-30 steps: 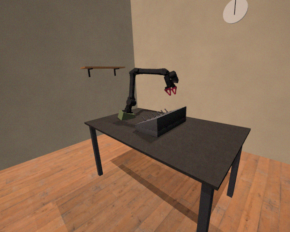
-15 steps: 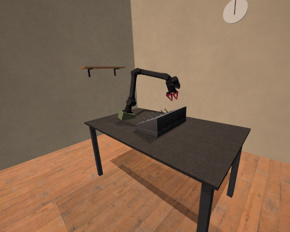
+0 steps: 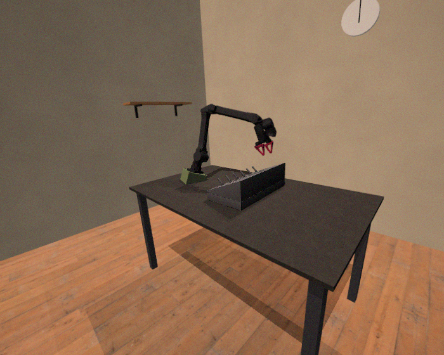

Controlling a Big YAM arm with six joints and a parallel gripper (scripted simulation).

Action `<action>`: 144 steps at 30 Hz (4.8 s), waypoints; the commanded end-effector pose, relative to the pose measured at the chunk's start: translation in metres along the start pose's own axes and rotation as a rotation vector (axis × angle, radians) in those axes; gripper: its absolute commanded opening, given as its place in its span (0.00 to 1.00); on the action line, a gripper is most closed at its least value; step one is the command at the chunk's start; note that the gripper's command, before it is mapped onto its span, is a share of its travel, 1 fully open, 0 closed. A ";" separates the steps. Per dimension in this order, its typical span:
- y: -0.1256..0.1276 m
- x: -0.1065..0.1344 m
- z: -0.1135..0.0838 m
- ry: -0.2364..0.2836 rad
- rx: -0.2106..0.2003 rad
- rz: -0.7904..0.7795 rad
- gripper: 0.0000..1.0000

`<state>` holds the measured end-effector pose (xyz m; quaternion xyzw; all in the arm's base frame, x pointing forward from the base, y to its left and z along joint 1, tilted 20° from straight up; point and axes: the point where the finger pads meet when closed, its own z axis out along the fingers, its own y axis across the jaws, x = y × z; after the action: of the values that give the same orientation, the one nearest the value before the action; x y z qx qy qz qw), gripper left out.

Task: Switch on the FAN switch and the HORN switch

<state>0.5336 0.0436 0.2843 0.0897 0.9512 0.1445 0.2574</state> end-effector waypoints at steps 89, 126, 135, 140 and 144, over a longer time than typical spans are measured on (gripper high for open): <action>-0.070 -0.014 -0.007 -0.044 -0.003 -0.014 1.00; -0.073 -0.013 -0.007 -0.043 -0.002 -0.012 1.00; -0.092 -0.010 -0.002 -0.031 0.004 -0.003 1.00; -0.108 -0.010 -0.002 -0.031 0.004 -0.003 1.00; -0.115 -0.013 -0.005 -0.038 0.004 -0.006 1.00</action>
<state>0.5238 -0.0598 0.2500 0.0986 0.9505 0.1442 0.2571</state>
